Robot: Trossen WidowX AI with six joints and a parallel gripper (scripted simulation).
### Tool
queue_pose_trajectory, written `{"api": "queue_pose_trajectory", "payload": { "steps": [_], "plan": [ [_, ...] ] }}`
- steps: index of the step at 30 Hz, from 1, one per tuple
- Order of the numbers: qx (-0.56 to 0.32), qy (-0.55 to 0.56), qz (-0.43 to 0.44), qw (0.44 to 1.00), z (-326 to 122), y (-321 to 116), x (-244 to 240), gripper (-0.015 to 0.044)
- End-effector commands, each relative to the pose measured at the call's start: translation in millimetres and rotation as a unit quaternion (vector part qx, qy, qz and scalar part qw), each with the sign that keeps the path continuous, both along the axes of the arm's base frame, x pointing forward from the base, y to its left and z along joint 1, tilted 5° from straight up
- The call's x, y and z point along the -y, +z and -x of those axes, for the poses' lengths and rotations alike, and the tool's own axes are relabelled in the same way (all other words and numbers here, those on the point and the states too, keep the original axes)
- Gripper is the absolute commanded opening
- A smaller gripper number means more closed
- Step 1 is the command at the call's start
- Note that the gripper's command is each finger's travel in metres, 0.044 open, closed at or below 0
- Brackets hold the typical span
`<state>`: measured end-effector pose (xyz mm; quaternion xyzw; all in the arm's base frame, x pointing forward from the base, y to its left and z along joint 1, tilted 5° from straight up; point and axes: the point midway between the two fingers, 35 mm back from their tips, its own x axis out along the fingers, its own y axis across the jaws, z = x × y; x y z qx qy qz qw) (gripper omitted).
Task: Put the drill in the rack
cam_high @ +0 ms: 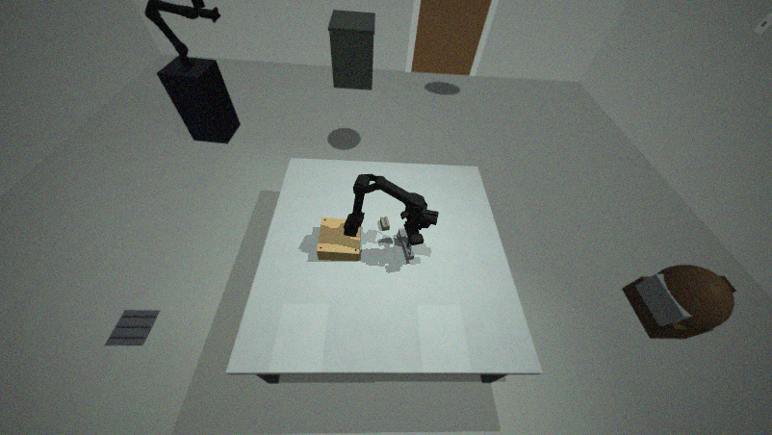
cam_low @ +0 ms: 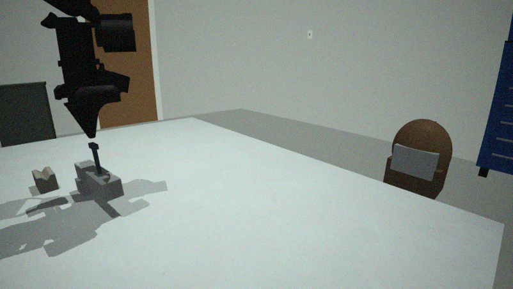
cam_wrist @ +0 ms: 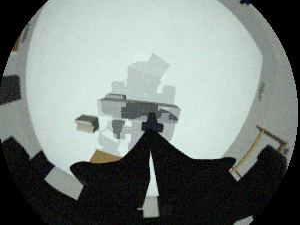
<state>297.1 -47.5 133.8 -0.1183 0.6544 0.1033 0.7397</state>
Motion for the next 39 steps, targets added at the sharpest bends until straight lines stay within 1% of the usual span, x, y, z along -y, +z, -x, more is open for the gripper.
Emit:
{"api": "queue_pose_trajectory", "payload": {
  "steps": [1, 12, 39],
  "plan": [
    [-0.002, -0.014, 0.004, 1.0, 0.1, 1.0, 4.5, 0.0],
    [-0.002, -0.014, 0.004, 1.0, -1.7, -13.8, 5.6, 0.0],
    [-0.002, -0.014, 0.003, 1.0, -3.6, -22.5, 4.7, 0.0]
  ]
}}
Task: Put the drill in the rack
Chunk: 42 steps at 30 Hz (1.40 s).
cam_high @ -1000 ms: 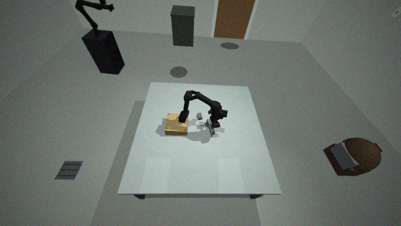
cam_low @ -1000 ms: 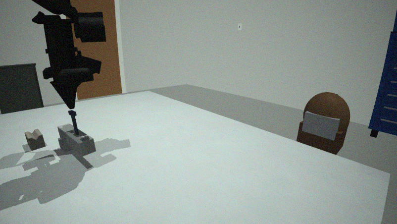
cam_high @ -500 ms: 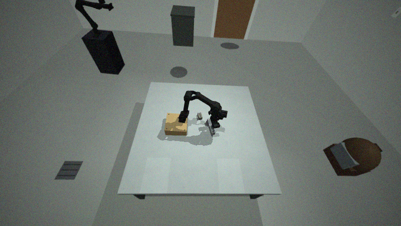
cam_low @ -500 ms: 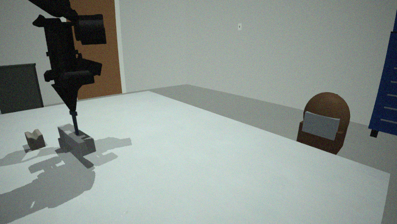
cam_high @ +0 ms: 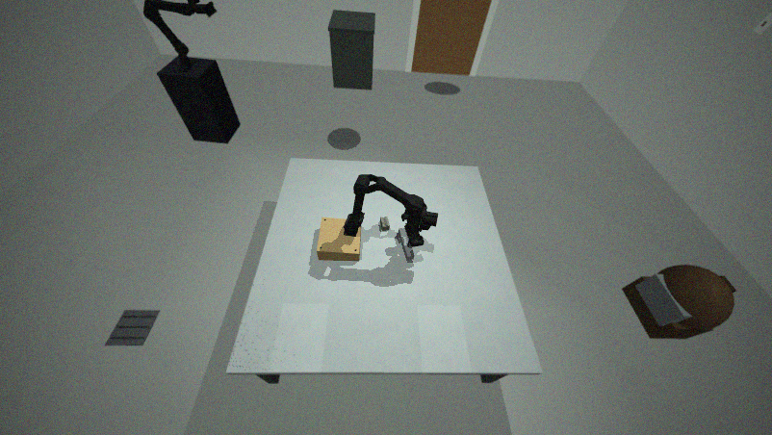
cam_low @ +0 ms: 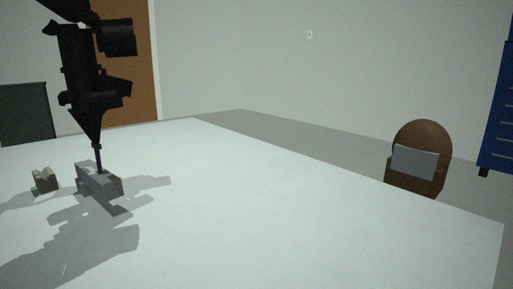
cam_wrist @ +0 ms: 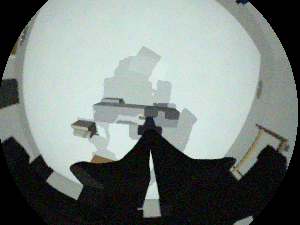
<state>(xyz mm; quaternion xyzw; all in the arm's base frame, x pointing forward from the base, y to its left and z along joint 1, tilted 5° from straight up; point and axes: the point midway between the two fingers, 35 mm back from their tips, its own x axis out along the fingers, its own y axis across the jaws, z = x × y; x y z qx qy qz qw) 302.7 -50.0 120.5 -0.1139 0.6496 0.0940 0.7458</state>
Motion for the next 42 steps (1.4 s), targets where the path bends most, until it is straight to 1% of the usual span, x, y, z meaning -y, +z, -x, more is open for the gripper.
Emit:
{"api": "queue_pose_trajectory", "payload": {
  "steps": [1, 42],
  "plan": [
    [-0.011, -0.004, 0.002, 1.0, 2.2, -9.6, 2.3, 0.0],
    [-0.011, -0.004, 0.002, 1.0, 4.0, -30.2, 6.6, 0.0]
  ]
}}
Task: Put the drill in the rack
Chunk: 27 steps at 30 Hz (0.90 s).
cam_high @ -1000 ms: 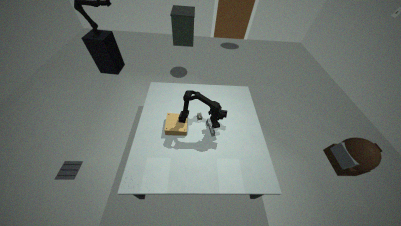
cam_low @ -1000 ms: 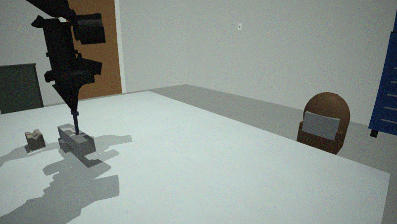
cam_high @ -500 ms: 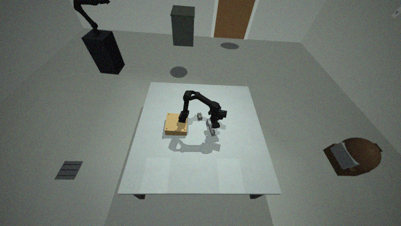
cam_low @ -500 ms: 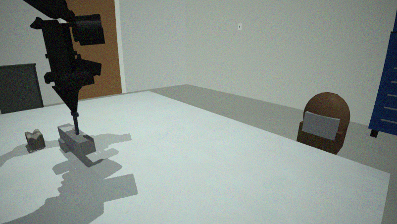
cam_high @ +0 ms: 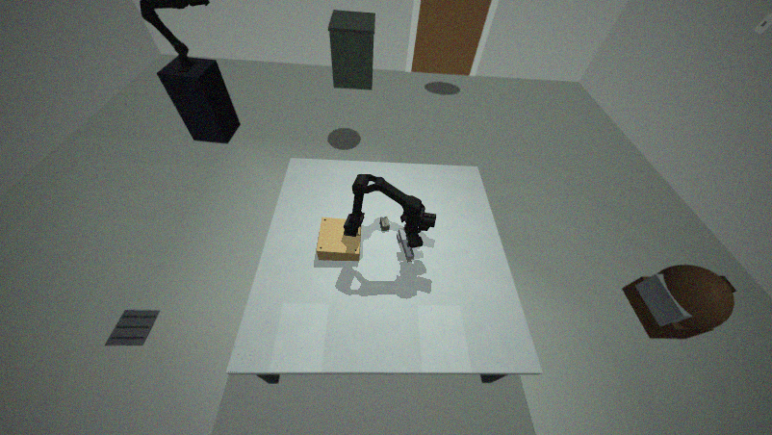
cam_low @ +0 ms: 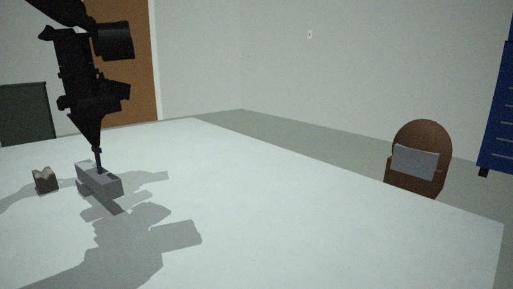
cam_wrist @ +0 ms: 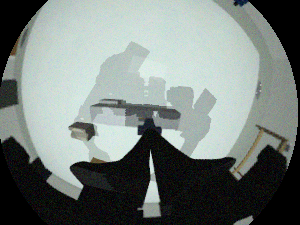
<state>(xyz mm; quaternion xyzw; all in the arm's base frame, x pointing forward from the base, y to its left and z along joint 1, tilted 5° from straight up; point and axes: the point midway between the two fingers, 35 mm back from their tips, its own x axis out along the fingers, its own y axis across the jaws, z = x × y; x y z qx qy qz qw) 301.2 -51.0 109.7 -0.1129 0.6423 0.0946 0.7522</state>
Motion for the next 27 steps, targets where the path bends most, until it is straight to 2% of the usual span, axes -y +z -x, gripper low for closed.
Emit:
{"api": "queue_pose_trajectory", "payload": {
  "steps": [1, 6, 9, 16, 20, 23, 27],
  "plan": [
    [-0.02, -0.004, 0.004, 1.0, 2.4, -20.1, 5.7, 0.0],
    [-0.02, -0.004, 0.004, 1.0, 1.9, -23.3, 6.2, 0.0],
    [-0.02, -0.004, 0.004, 1.0, 0.5, -11.0, 5.8, 0.0079],
    [-0.02, -0.004, 0.004, 1.0, 3.3, 53.1, 2.2, 0.0263],
    [-0.016, 0.009, 0.004, 1.0, 0.5, 47.9, 0.0, 0.0367],
    [-0.018, 0.157, 0.023, 0.987, -2.1, 26.3, -31.6, 0.044],
    [-0.019, 0.407, 0.055, 0.912, 5.8, -11.5, -86.3, 0.044]
  ]
}}
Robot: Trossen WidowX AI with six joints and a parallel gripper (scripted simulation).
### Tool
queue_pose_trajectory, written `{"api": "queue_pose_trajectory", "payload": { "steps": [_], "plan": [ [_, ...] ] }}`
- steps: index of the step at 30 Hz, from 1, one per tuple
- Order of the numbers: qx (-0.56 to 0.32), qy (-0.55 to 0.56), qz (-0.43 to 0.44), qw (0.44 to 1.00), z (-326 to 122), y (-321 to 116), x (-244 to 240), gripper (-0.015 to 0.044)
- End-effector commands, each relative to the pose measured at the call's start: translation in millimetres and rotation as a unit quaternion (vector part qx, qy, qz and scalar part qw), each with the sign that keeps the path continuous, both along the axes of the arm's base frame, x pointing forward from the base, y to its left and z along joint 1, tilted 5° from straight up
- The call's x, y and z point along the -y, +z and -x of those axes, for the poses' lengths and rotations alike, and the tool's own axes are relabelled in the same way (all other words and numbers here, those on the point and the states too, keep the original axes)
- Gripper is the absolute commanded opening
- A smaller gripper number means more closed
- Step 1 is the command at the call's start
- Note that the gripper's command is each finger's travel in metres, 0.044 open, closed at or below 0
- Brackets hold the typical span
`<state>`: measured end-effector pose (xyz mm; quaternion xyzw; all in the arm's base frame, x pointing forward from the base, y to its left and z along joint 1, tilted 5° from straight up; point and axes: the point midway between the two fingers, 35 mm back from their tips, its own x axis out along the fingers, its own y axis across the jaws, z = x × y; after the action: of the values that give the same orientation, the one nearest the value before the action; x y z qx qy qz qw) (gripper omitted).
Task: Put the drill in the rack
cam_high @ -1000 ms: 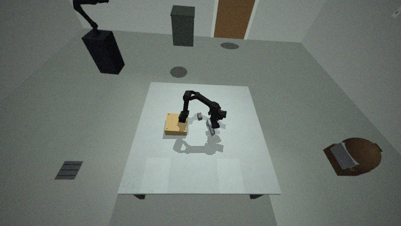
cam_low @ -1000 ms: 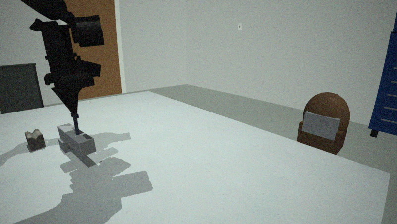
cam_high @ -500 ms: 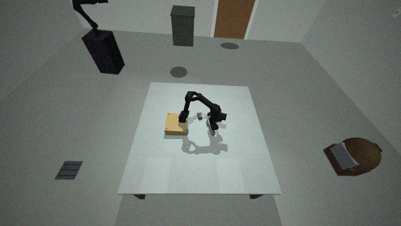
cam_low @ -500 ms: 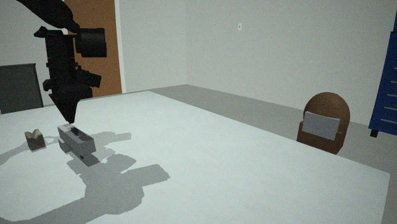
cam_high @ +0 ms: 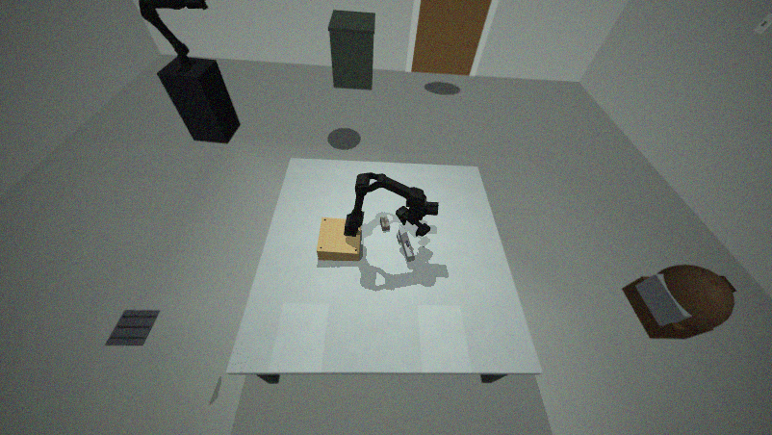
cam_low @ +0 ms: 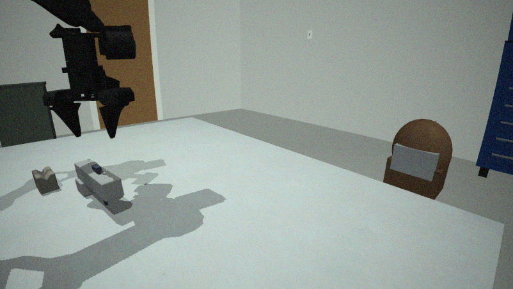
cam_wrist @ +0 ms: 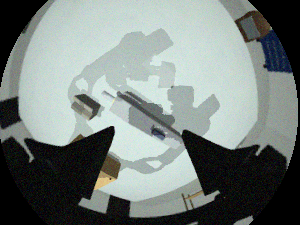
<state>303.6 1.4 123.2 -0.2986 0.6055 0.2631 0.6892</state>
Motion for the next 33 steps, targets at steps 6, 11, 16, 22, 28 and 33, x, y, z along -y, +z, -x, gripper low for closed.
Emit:
{"api": "queue_pose_trajectory", "payload": {
  "steps": [6, 11, 16, 22, 28, 33],
  "plan": [
    [-0.006, 0.484, 0.057, 0.873, 41.0, -73.2, -97.0, 0.044],
    [-0.006, 0.493, 0.058, 0.868, 42.3, -74.5, -98.7, 0.044],
    [-0.006, 0.493, 0.058, 0.868, 42.3, -74.5, -98.7, 0.044],
    [-0.006, 0.493, 0.058, 0.868, 42.1, -75.3, -98.6, 0.044],
    [-0.006, 0.493, 0.058, 0.868, 40.0, -83.0, -96.8, 0.044],
    [-0.006, 0.493, 0.059, 0.868, 38.1, -90.9, -94.8, 0.044]
  ]
}}
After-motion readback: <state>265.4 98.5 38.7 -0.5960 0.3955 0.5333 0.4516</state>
